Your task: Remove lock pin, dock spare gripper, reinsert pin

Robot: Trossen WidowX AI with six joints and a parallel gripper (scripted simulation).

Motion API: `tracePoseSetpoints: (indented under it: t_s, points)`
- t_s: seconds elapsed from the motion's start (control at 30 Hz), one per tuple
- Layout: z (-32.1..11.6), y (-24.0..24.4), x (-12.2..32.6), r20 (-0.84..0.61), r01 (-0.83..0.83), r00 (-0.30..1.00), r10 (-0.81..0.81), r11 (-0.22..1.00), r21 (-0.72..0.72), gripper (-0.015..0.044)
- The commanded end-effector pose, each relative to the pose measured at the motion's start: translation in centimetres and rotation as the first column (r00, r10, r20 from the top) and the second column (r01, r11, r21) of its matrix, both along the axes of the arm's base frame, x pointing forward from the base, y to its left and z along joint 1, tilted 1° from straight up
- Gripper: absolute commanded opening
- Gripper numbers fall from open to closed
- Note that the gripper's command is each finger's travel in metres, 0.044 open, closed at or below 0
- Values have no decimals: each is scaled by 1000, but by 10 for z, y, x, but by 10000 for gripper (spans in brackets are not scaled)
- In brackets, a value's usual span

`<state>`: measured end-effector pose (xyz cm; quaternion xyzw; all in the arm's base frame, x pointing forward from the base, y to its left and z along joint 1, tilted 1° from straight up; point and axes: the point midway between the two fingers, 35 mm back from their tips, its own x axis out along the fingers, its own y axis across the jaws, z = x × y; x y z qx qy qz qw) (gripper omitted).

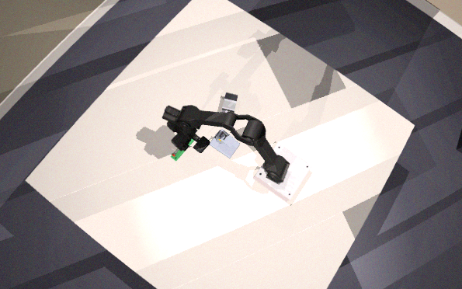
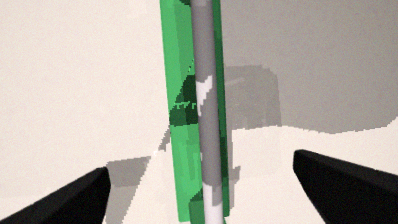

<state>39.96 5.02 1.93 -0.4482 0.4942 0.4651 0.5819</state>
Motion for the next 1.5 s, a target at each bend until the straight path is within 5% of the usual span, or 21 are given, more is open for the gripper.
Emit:
tracePoseSetpoints:
  t_s: [0.0,1.23,1.37,1.47]
  points:
    - [10,0,0,0,0,1000,0,1000,0,440]
    - [137,1,-4,12,0,1000,0,1000,1,440]
    - [127,-36,-1,-6,312,950,-312,950,9,440]
    - [122,-81,-4,-36,650,760,-650,760,9,440]
